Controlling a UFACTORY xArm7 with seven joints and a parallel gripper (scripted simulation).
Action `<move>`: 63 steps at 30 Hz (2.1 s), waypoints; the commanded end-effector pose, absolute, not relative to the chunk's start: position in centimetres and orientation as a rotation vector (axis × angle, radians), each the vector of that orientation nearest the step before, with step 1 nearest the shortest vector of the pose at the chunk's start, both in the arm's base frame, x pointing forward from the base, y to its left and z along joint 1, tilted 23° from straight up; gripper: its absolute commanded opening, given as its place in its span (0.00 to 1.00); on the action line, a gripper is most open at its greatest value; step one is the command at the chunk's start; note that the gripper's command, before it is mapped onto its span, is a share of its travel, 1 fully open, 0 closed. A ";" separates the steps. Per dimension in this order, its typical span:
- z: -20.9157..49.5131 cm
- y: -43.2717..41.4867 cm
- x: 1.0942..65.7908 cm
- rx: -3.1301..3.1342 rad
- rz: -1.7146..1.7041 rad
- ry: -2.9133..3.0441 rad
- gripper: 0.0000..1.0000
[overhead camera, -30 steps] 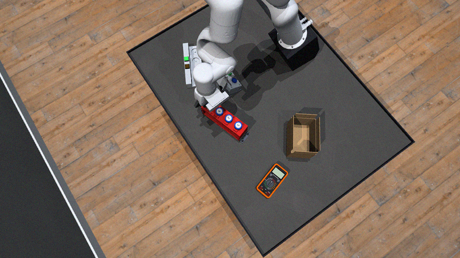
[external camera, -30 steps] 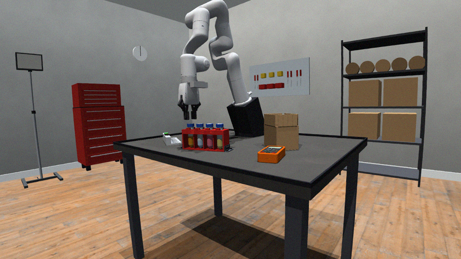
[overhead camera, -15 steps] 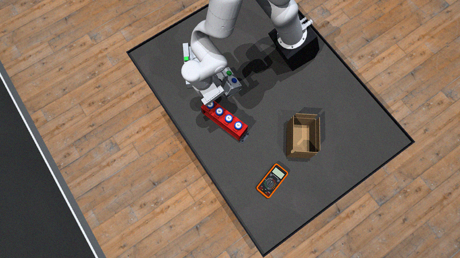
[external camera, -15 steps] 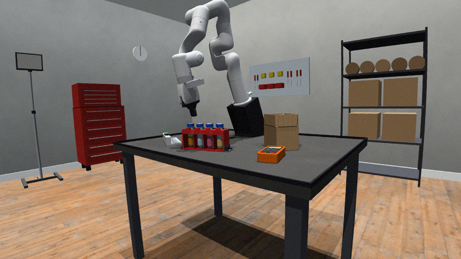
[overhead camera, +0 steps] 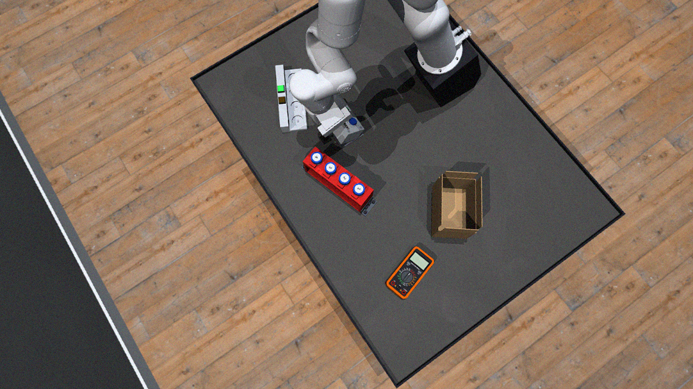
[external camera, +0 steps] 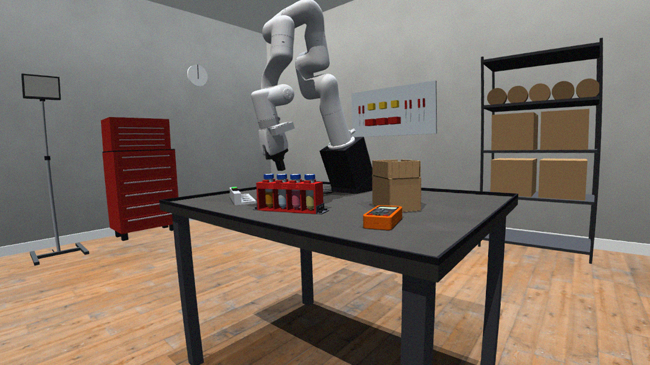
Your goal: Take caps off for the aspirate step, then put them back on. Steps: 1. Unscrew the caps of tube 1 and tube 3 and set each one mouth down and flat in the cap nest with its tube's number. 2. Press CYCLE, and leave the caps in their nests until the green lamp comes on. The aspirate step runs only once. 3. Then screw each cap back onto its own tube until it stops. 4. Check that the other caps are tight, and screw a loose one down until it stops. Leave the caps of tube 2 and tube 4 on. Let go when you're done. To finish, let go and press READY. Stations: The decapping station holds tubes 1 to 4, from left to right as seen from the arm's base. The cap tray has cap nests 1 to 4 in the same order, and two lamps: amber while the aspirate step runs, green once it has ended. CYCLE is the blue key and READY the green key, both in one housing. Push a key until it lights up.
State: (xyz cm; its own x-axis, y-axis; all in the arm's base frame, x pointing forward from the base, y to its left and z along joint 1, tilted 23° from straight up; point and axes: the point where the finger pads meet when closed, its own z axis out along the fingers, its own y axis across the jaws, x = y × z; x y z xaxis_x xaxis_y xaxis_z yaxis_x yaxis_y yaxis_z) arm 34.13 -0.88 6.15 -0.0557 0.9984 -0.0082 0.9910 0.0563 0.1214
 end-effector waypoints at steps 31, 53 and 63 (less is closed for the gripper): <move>0.2 -4.4 31.6 2.090 0.140 2.214 0.00; -0.3 -4.4 31.8 2.090 0.140 2.214 0.00; -0.6 -4.4 31.9 2.090 0.140 2.214 0.00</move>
State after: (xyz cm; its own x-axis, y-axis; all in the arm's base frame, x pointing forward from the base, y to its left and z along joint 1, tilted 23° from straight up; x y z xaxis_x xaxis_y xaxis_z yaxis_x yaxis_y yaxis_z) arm 31.76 -4.33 -0.54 -0.0575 0.9983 -0.0054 0.9901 0.0577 0.1278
